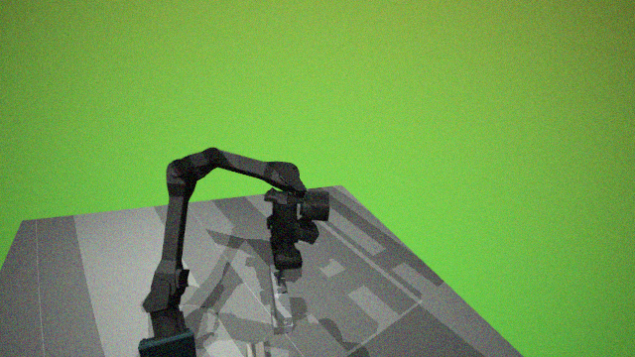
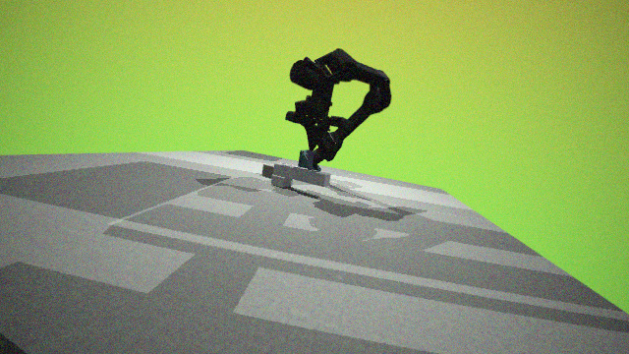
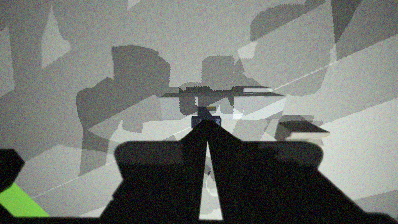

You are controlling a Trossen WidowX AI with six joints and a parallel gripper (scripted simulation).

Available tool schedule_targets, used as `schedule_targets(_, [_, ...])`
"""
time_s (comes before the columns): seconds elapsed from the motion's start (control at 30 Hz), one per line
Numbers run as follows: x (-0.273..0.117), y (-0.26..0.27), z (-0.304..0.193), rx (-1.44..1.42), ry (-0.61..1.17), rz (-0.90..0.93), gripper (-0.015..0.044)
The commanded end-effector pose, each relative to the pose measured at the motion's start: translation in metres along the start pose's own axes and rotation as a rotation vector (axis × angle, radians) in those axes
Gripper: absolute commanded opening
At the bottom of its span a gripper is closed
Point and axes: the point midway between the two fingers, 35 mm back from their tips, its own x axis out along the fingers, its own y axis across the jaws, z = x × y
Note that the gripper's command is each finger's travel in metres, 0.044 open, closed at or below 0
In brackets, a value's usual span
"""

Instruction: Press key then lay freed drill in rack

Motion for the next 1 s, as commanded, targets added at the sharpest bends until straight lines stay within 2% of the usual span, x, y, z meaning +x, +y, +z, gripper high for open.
schedule_targets(0.0, [0.0149, 0.0041, -0.0062, 0.003, 0.047, 0.009, 0.0000])
schedule_targets(0.97, [0.0248, 0.0057, -0.0056, 0.003, 0.047, 0.010, 0.0000])
